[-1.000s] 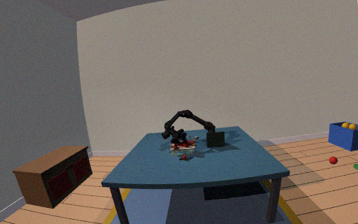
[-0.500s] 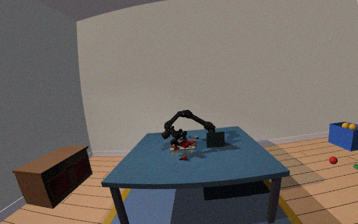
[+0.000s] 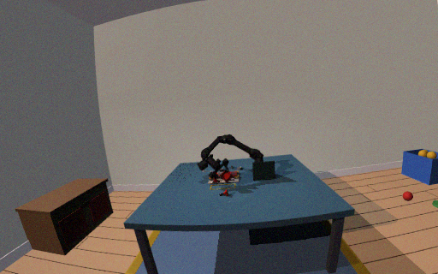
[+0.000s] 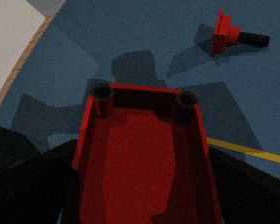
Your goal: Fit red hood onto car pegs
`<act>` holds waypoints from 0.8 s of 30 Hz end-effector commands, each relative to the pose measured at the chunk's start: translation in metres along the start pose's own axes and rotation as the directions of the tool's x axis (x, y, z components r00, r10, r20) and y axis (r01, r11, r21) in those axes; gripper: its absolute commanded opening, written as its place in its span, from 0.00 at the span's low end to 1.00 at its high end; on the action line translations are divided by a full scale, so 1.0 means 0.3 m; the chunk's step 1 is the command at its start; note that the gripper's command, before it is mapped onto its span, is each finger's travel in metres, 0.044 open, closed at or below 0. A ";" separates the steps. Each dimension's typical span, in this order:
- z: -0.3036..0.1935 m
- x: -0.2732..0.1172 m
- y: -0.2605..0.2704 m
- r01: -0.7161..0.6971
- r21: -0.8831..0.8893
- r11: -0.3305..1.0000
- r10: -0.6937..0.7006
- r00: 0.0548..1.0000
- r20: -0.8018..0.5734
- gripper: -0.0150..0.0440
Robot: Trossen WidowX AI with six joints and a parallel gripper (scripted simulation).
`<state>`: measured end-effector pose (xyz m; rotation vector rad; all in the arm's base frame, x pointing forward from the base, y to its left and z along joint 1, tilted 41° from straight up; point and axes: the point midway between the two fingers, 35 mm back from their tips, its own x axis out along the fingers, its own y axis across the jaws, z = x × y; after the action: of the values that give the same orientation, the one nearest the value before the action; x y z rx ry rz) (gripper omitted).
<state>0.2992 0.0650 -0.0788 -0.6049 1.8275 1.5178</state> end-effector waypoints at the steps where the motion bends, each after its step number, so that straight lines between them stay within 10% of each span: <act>1: 0.002 -0.001 0.001 -0.002 0.119 0.993 0.002 1.000 0.003 0.25; 24: 0.002 -0.001 0.001 -0.003 0.708 0.706 0.002 1.000 0.003 0.25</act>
<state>0.2993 0.0649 -0.0789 -0.2609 2.1737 0.7820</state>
